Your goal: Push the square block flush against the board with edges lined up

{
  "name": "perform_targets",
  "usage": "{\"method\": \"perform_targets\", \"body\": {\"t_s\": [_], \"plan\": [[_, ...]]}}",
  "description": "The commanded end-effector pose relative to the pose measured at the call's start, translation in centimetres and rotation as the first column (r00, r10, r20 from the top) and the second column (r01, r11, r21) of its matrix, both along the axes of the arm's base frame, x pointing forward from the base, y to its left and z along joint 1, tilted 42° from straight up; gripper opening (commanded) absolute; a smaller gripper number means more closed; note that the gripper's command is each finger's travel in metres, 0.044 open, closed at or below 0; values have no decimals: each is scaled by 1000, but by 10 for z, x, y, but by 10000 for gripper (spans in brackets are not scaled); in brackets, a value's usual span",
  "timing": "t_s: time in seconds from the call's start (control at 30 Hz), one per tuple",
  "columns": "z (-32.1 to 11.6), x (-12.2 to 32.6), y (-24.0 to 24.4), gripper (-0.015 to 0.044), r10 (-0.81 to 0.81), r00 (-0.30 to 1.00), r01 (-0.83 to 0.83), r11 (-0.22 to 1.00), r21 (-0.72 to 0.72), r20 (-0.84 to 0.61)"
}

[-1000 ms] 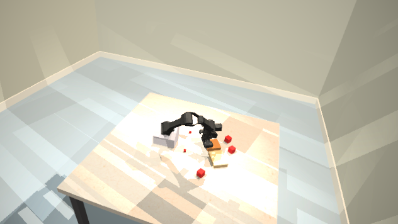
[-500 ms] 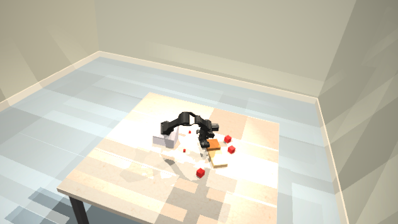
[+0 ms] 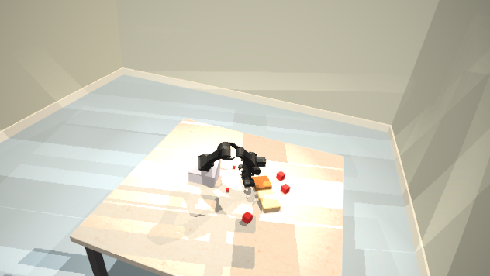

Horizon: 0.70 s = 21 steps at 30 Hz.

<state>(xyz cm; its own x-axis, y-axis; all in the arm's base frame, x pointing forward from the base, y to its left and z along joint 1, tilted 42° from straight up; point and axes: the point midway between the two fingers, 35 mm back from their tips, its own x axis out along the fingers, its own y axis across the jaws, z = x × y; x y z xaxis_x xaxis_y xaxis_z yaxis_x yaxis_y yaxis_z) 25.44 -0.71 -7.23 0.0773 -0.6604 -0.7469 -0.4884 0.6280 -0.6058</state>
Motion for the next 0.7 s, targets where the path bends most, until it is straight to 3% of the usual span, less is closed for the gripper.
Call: {"method": "perform_targets", "body": {"t_s": [0.0, 0.13, 0.33, 0.67], "plan": [[6, 1, 6, 0, 0, 1000, 0, 1000, 1, 1], [39, -4, 36, 0, 3, 1000, -3, 1000, -3, -2], [36, 0, 35, 0, 14, 1000, -14, 1000, -5, 4], [22, 83, 77, 0, 4, 1000, -4, 1000, -1, 8]]}}
